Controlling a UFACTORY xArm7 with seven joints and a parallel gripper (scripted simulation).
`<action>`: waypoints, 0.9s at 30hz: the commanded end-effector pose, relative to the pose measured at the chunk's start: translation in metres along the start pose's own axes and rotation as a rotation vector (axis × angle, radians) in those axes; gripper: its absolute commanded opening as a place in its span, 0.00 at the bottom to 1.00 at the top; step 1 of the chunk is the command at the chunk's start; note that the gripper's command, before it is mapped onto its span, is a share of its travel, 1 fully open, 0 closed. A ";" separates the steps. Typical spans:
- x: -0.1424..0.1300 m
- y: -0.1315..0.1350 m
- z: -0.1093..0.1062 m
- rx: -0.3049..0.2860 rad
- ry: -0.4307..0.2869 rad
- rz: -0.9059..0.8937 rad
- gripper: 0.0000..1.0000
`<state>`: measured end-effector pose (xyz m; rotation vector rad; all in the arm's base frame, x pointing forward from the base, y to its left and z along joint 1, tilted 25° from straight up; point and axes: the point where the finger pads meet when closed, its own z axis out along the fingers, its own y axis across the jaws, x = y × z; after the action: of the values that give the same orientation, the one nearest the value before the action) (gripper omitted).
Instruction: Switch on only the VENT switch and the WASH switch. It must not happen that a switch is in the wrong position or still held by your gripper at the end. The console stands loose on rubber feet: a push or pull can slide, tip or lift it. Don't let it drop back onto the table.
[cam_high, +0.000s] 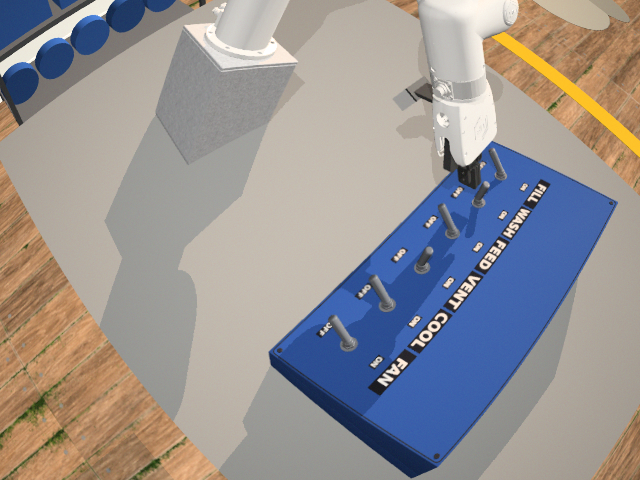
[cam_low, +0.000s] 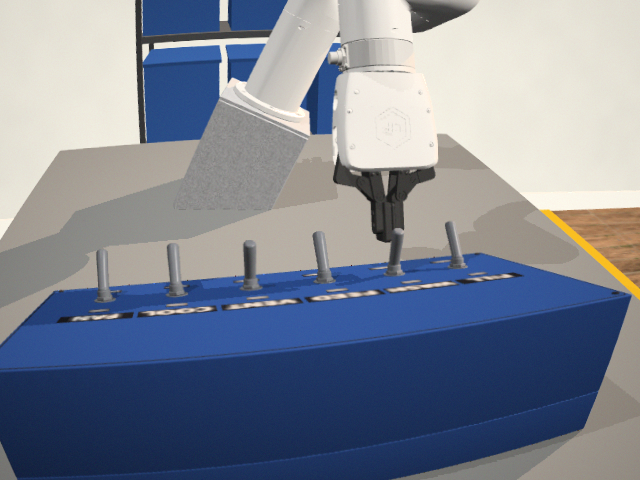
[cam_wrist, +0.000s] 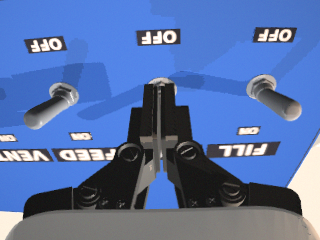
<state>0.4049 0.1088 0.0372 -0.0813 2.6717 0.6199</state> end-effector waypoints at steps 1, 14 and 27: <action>-0.001 0.000 -0.001 0.001 -0.003 0.000 0.00; 0.012 0.000 -0.001 0.001 -0.003 0.000 0.00; 0.012 0.000 -0.027 0.001 -0.003 0.000 0.00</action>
<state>0.3884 0.1046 0.0404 -0.0809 2.6706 0.6194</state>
